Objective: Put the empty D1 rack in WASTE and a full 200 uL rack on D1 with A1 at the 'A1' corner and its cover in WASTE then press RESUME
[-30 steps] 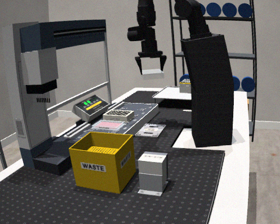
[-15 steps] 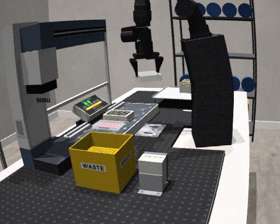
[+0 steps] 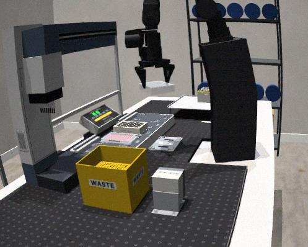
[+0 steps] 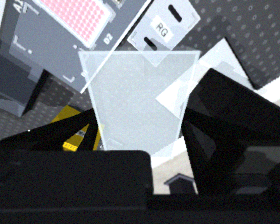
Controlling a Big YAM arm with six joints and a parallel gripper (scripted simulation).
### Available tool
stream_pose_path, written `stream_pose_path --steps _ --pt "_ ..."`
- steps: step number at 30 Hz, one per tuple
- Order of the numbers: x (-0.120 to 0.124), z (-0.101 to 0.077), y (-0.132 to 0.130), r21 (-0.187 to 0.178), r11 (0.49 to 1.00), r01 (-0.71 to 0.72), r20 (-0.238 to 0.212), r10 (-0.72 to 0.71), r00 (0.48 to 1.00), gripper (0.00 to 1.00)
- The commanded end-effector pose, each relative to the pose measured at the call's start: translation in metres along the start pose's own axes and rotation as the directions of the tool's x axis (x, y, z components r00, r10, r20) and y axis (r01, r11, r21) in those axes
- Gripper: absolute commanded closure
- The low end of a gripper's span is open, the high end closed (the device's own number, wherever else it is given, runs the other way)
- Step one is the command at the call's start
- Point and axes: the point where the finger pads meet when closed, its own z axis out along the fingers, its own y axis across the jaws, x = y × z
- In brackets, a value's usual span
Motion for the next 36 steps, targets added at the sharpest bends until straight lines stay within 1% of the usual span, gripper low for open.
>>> stream_pose_path --steps 1,2,8,14,17,21,23,24,27,36 --pt "0.002 -0.003 0.013 -0.01 1.0 -0.009 0.009 0.009 1.0 1.0" --pt "0.002 -0.003 0.013 -0.01 1.0 -0.009 0.009 0.009 1.0 1.0" --pt "0.028 0.002 0.028 0.01 0.994 0.111 -0.001 -0.111 0.994 1.0" --pt "0.05 0.002 0.049 0.009 0.968 0.251 -0.001 -0.251 0.968 1.0" --pt "0.061 0.002 0.06 0.009 0.971 0.238 0.0 -0.238 0.971 1.0" --pt "0.066 0.002 0.064 0.008 0.971 0.238 -0.001 -0.238 0.971 1.0" --pt "0.064 0.003 0.053 0.025 0.974 0.226 -0.007 -0.226 0.974 1.0" --pt "0.062 0.003 0.052 0.026 0.976 0.218 -0.006 -0.218 0.976 1.0" --pt "0.062 0.003 0.054 0.021 0.975 0.219 -0.004 -0.219 0.976 1.0" --pt "0.062 0.003 0.054 0.021 0.975 0.219 -0.004 -0.219 0.976 1.0"
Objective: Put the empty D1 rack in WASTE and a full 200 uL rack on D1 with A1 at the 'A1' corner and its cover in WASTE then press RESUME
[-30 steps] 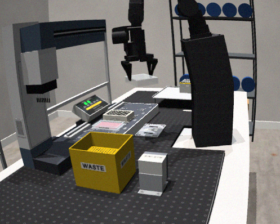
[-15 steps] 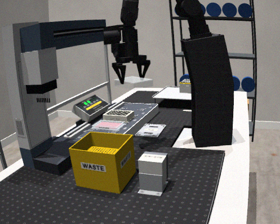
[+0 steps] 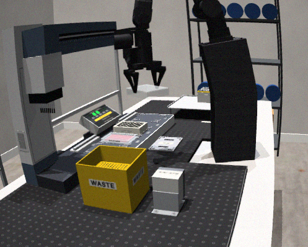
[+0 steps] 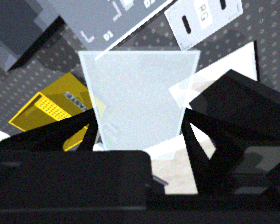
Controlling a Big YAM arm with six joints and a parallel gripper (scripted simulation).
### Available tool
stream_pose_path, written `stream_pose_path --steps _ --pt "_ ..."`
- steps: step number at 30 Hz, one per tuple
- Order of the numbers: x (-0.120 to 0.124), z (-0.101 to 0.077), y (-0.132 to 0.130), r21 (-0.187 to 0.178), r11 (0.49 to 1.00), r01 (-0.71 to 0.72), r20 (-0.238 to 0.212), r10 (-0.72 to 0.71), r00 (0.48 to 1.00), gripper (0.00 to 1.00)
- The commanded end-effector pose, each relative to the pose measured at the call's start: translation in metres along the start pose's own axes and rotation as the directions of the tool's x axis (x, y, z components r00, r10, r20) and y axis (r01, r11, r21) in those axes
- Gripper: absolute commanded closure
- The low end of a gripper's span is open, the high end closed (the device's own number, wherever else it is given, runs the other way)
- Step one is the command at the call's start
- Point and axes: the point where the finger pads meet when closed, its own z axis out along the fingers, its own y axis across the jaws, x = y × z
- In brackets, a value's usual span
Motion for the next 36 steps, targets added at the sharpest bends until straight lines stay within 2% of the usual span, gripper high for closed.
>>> stream_pose_path --steps 1,27,28,36 --pt "0.0 0.006 -0.008 0.027 0.999 -0.022 -0.006 0.022 1.0 1.0" --pt "0.0 0.006 -0.008 0.027 0.999 -0.022 -0.006 0.022 1.0 1.0" --pt "0.004 0.005 0.007 0.015 0.999 0.036 -0.002 -0.036 0.999 1.0" --pt "0.02 0.005 0.033 0.013 0.988 0.156 -0.003 -0.156 0.988 1.0"
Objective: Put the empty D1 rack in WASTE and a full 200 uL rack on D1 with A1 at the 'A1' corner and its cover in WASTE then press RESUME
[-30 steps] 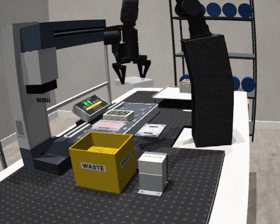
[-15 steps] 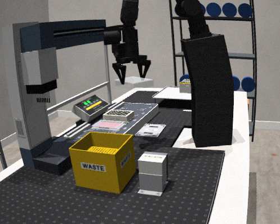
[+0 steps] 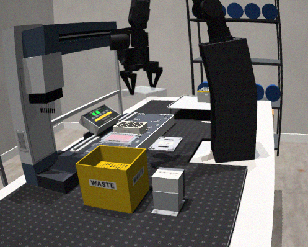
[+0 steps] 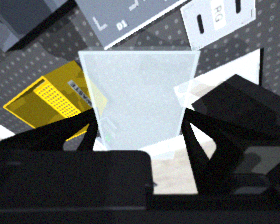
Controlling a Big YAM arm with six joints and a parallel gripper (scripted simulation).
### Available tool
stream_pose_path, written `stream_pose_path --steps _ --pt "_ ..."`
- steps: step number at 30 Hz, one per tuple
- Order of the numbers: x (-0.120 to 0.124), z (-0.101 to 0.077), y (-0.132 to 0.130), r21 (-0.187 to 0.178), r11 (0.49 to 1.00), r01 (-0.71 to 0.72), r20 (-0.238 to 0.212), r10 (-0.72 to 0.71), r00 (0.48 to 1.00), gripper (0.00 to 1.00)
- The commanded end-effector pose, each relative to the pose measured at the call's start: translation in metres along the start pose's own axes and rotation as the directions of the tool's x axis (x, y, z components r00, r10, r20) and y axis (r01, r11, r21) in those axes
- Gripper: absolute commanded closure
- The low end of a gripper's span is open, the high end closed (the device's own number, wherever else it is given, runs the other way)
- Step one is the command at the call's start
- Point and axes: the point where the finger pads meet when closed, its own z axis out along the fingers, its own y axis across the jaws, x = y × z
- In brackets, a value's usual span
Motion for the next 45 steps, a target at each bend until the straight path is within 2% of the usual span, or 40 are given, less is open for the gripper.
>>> stream_pose_path --steps 1,5,11,15,16,19,22,45 --pt "0.007 0.005 0.014 0.015 0.997 0.079 -0.005 -0.078 0.997 1.0" --pt "0.016 0.005 0.033 0.014 0.989 0.15 -0.006 -0.15 0.989 1.0" --pt "0.03 0.005 0.06 0.012 0.992 0.128 -0.005 -0.128 0.992 1.0" --pt "0.031 0.005 0.061 0.011 0.992 0.128 -0.006 -0.128 0.992 1.0" --pt "0.028 0.008 0.043 0.039 0.993 0.107 -0.014 -0.106 0.994 1.0" --pt "0.028 0.008 0.043 0.039 0.994 0.107 -0.015 -0.106 0.994 1.0" --pt "0.026 0.007 0.053 0.02 0.994 0.108 -0.006 -0.107 0.994 1.0" --pt "0.027 0.007 0.053 0.02 0.993 0.113 -0.007 -0.113 0.994 1.0"
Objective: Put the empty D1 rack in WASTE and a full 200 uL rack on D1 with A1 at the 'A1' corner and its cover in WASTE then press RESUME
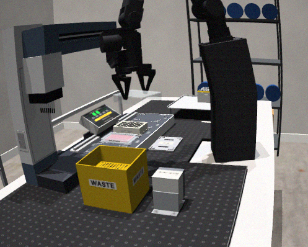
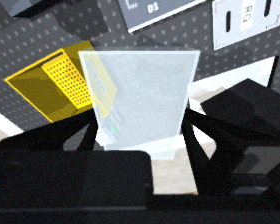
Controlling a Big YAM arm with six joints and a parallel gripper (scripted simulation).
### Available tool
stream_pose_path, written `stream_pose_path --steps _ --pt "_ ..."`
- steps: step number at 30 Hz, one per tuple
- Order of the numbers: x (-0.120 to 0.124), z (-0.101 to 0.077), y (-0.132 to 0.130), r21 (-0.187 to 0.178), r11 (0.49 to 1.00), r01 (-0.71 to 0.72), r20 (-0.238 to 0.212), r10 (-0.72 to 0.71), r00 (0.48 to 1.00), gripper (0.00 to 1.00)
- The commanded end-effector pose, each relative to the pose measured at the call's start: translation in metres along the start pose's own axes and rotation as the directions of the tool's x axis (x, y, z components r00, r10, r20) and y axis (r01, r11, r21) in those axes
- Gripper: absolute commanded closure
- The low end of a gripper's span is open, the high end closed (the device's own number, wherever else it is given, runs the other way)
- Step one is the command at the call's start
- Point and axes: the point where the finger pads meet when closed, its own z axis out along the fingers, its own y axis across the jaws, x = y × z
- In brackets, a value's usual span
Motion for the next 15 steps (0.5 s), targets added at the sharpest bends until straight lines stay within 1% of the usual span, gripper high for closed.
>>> stream_pose_path --steps 1,11,12,15 --pt "-0.002 0.006 -0.001 0.015 1.0 -0.019 -0.001 0.019 1.0 1.0" --pt "-0.002 0.006 -0.001 0.015 1.0 -0.019 -0.001 0.019 1.0 1.0" --pt "0.002 0.004 0.013 0.006 0.999 0.038 0.002 -0.038 0.999 1.0" --pt "0.007 0.004 0.027 0.005 0.995 0.098 0.001 -0.098 0.995 1.0"
